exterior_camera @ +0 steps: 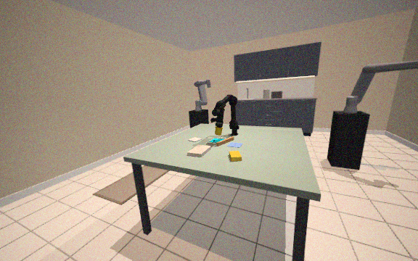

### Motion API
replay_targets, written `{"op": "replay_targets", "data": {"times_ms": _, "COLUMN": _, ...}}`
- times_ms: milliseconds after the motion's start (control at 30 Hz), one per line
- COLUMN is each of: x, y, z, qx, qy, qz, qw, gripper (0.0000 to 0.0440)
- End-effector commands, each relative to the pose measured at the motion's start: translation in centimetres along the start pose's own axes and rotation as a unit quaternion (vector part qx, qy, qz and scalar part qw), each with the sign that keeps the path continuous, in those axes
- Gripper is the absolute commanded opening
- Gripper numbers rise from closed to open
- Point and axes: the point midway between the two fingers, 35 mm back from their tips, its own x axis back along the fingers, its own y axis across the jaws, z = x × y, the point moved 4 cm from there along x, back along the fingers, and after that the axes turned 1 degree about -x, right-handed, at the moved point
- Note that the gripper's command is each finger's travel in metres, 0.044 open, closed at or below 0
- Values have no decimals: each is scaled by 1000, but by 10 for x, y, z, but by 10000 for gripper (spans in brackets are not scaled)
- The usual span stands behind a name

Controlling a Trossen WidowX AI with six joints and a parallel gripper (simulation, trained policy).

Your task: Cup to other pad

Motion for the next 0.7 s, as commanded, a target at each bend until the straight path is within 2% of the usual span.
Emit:
{"op": "replay_targets", "data": {"times_ms": 0, "x": -5, "y": -6, "z": -5, "qx": -7, "qy": -5, "qz": 0, "qw": 1000, "gripper": 0}}
{"op": "replay_targets", "data": {"times_ms": 667, "x": -42, "y": -43, "z": -14, "qx": -45, "qy": -13, "qz": 4, "qw": 999, "gripper": 10}}
